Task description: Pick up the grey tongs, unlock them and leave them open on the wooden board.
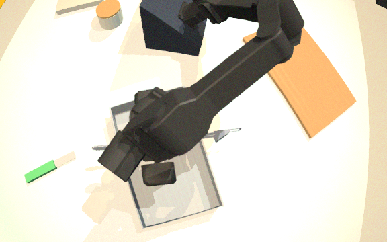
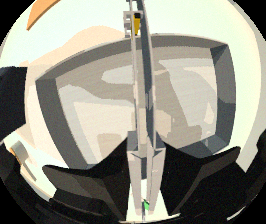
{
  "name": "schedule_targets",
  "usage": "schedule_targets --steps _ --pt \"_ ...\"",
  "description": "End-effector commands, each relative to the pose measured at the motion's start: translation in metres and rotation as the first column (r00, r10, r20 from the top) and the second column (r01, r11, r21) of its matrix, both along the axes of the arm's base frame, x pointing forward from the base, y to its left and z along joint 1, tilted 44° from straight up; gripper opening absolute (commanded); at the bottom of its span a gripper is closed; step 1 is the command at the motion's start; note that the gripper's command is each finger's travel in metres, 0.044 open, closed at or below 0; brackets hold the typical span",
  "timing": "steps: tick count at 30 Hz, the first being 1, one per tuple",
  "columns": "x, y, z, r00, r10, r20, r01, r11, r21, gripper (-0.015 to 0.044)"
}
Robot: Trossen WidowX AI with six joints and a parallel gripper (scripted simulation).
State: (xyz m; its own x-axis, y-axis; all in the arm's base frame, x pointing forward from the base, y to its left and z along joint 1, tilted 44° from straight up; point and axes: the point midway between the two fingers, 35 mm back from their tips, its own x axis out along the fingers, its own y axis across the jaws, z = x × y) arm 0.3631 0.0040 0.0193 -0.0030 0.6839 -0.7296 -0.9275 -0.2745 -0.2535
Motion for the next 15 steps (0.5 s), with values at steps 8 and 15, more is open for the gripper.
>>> schedule_targets --steps 8,15 --pt "0.001 0.037 0.036 0.998 -0.054 -0.037 0.053 0.998 -0.035 -0.015" --pt "-0.005 0.072 0.069 0.992 -0.104 -0.07 0.1 0.993 -0.057 -0.015"
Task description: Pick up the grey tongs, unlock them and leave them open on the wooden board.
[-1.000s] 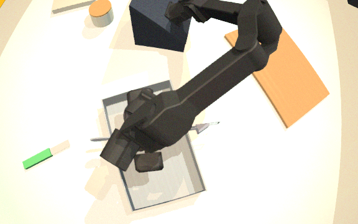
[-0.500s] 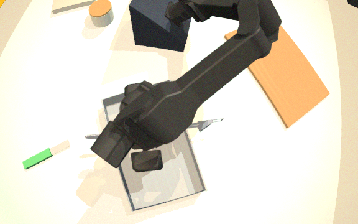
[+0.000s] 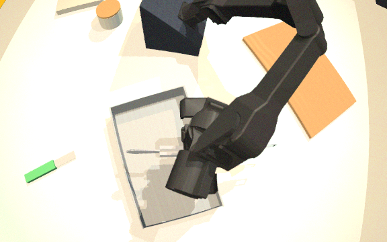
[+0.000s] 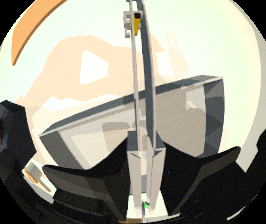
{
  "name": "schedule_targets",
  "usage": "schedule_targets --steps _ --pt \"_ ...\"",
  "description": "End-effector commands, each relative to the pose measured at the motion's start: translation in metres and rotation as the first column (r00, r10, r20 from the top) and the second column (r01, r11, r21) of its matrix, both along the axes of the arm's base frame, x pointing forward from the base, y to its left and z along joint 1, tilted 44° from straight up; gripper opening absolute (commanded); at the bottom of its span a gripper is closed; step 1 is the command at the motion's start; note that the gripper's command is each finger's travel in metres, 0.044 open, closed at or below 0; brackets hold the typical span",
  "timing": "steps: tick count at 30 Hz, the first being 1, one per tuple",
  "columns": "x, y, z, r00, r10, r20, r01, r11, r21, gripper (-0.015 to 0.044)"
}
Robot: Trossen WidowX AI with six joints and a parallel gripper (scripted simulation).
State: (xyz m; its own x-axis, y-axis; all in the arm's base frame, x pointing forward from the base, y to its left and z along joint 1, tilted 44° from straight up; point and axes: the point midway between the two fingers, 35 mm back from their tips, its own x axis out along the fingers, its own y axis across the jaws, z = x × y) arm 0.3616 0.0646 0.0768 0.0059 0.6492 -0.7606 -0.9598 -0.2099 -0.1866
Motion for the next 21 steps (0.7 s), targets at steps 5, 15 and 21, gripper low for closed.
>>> schedule_targets --steps 5,15,21 --pt "-0.014 0.04 0.037 0.998 -0.054 -0.038 0.054 0.998 -0.013 -0.015" --pt "-0.045 0.093 0.087 0.988 -0.118 -0.095 0.119 0.993 0.007 -0.015" --pt "-0.074 0.123 0.118 0.979 -0.146 -0.139 0.152 0.988 0.032 -0.015"
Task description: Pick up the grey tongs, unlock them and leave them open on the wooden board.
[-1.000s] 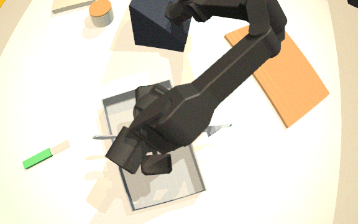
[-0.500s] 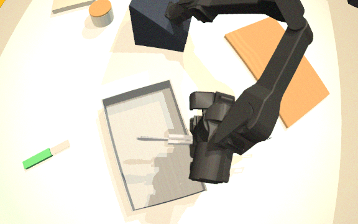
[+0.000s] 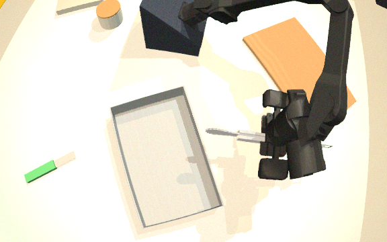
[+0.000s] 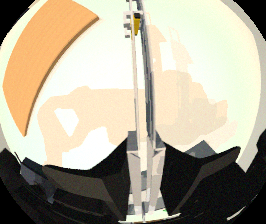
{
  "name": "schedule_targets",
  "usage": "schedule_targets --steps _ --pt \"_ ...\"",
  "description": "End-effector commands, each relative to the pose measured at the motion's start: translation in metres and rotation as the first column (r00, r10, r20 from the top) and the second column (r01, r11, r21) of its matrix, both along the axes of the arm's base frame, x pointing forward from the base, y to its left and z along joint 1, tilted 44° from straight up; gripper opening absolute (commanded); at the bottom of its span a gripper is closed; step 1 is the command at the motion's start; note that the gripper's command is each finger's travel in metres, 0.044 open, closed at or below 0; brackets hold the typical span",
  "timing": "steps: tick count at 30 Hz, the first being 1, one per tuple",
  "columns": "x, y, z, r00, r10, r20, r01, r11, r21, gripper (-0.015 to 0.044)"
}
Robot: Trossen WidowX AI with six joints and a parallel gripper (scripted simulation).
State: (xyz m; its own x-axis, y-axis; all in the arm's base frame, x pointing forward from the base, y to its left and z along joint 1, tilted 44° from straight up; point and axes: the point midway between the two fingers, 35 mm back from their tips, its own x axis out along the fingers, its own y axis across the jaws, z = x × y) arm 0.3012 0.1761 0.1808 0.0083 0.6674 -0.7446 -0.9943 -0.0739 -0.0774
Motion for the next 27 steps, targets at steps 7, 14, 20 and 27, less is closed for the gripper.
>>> schedule_targets --steps 7,14,20,27 --pt "-0.033 0.027 0.031 0.998 -0.031 -0.049 0.033 0.999 0.038 -0.015" --pt "-0.047 0.042 0.035 0.997 -0.036 -0.067 0.037 0.999 0.009 -0.015" --pt "-0.067 0.06 0.041 0.996 -0.042 -0.08 0.04 0.999 -0.025 -0.015" --pt "-0.092 0.08 0.049 0.993 -0.062 -0.096 0.056 0.997 -0.055 -0.015"
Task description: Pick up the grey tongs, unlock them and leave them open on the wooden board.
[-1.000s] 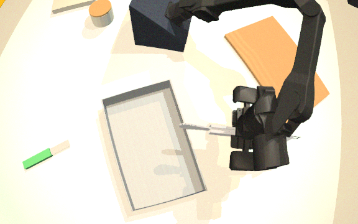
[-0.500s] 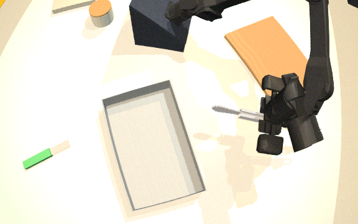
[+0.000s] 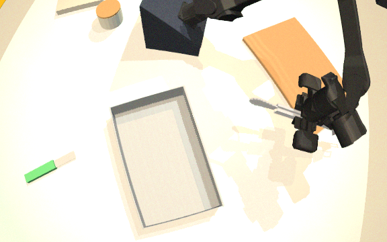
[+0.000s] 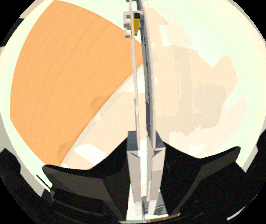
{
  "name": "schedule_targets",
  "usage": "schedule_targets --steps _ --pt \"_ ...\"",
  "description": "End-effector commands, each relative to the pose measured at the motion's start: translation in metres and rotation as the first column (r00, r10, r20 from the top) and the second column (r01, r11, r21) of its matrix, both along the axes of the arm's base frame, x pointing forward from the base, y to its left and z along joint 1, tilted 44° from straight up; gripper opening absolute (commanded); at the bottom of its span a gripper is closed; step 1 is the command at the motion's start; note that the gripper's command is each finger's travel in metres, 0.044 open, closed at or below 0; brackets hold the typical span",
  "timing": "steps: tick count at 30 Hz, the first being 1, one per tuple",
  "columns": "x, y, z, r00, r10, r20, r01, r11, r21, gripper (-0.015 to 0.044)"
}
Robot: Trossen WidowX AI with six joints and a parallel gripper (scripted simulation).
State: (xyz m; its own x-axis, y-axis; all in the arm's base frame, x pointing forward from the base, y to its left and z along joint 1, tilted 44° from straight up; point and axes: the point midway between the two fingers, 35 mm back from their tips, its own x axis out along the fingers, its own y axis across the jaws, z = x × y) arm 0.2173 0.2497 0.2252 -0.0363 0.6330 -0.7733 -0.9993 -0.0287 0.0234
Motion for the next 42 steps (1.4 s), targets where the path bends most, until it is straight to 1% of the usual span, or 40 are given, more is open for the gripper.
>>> schedule_targets --steps 1,20,42 --pt "-0.012 0.008 0.006 1.0 -0.015 -0.001 0.015 1.0 -0.011 -0.015" --pt "-0.084 0.044 0.03 0.997 -0.075 -0.027 0.074 0.996 -0.042 -0.015" --pt "-0.171 0.058 0.062 0.983 -0.162 -0.089 0.163 0.987 0.001 -0.015"
